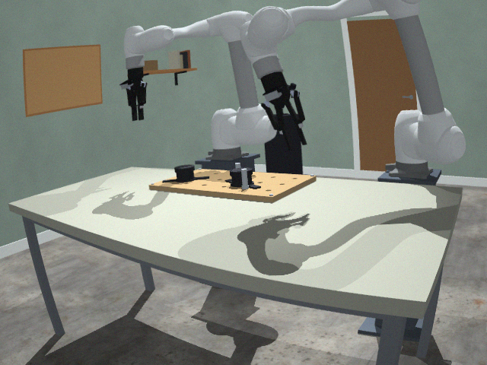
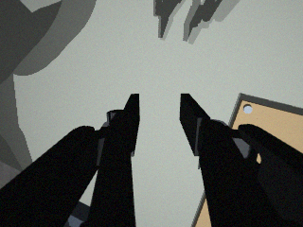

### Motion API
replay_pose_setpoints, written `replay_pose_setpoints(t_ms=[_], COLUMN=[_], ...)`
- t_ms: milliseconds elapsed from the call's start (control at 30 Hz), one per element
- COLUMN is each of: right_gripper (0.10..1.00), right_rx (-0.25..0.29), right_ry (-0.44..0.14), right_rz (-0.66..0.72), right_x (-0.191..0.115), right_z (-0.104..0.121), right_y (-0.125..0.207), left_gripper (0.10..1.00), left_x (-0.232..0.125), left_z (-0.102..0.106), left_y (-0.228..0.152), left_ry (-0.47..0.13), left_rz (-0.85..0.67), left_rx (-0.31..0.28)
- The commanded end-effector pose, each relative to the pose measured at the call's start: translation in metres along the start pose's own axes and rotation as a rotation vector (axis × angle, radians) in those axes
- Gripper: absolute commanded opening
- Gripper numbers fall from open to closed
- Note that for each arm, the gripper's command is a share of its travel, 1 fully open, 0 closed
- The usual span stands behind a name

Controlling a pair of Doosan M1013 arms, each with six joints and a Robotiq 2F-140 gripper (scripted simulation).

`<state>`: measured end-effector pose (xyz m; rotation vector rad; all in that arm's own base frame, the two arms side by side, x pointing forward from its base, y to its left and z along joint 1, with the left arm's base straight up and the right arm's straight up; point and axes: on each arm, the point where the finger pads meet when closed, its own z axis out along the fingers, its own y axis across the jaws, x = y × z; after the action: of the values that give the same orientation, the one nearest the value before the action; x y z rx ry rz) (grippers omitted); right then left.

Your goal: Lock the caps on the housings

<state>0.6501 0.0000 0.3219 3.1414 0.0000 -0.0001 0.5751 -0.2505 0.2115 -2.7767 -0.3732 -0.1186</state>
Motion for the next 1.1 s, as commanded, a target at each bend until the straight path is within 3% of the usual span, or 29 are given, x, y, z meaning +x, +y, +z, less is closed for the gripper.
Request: replay_pose_setpoints(t_ms=[0,500,633,1067], right_gripper=[0.328,0.328,0.328,0.328], right_rx=[0.000,0.000,0.000,0.000], right_ry=[0.001,0.001,0.001,0.001], right_rz=[0.000,0.000,0.000,0.000], right_x=[0.000,0.000,0.000,0.000], right_z=[-0.001,-0.001,-0.001,-0.001], right_y=[0.000,0.000,0.000,0.000], left_gripper=[0.339,0.339,0.339,0.339], left_x=[-0.008,-0.085,-0.096,-0.176], left_z=[-0.001,-0.002,-0.003,-0.005], left_y=[0.010,0.082,0.091,0.146], left_ry=[0.017,0.174,0.196,0.366], left_rz=[-0.014,-0.116,-0.132,-0.215], left_rx=[0.013,0.061,0.060,0.026])
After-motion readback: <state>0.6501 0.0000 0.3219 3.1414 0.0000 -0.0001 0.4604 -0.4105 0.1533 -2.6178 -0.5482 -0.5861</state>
